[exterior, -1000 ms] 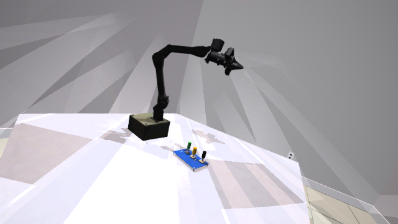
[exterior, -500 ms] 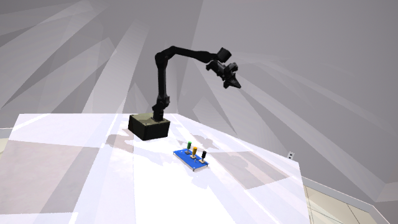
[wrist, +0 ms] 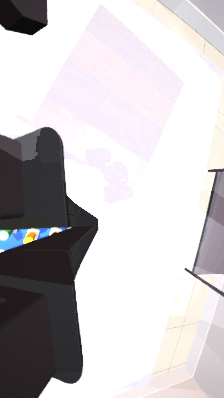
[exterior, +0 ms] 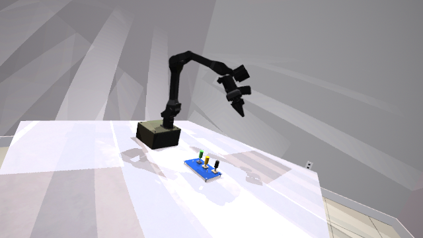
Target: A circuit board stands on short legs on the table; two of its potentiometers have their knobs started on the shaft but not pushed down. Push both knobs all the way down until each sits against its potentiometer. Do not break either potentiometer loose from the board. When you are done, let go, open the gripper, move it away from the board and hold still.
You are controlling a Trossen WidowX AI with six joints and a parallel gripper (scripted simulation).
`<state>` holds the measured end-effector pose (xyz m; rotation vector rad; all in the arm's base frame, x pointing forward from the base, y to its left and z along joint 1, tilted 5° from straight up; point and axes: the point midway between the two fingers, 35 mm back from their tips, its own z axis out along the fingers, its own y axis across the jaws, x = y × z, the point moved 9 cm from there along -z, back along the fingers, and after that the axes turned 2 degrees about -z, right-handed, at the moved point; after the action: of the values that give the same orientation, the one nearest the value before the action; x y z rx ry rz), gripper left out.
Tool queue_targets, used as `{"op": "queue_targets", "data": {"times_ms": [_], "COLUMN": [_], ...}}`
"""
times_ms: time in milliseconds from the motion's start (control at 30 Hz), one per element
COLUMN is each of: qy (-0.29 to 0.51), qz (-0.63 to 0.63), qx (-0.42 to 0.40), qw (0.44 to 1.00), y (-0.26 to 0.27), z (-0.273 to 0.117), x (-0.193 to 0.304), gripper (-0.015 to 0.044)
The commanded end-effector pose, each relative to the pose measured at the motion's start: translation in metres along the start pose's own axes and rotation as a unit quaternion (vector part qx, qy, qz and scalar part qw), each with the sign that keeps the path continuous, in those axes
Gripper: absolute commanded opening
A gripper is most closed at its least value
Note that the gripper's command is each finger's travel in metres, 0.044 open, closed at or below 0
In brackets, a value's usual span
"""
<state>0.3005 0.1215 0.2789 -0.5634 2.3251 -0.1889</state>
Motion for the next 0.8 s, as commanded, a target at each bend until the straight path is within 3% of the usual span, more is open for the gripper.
{"op": "queue_targets", "data": {"times_ms": [0,367,767], "qy": [0.049,0.191,0.338], "qz": [0.027,0.126,0.245], "qx": [-0.006,-0.013,-0.014], "qw": [0.998,0.973,0.909], "y": [-0.006,-0.029,-0.049], "z": [0.017,0.051,0.070], "x": [0.015,0.067,0.126], "gripper": [0.0000,0.0000,0.0000]}}
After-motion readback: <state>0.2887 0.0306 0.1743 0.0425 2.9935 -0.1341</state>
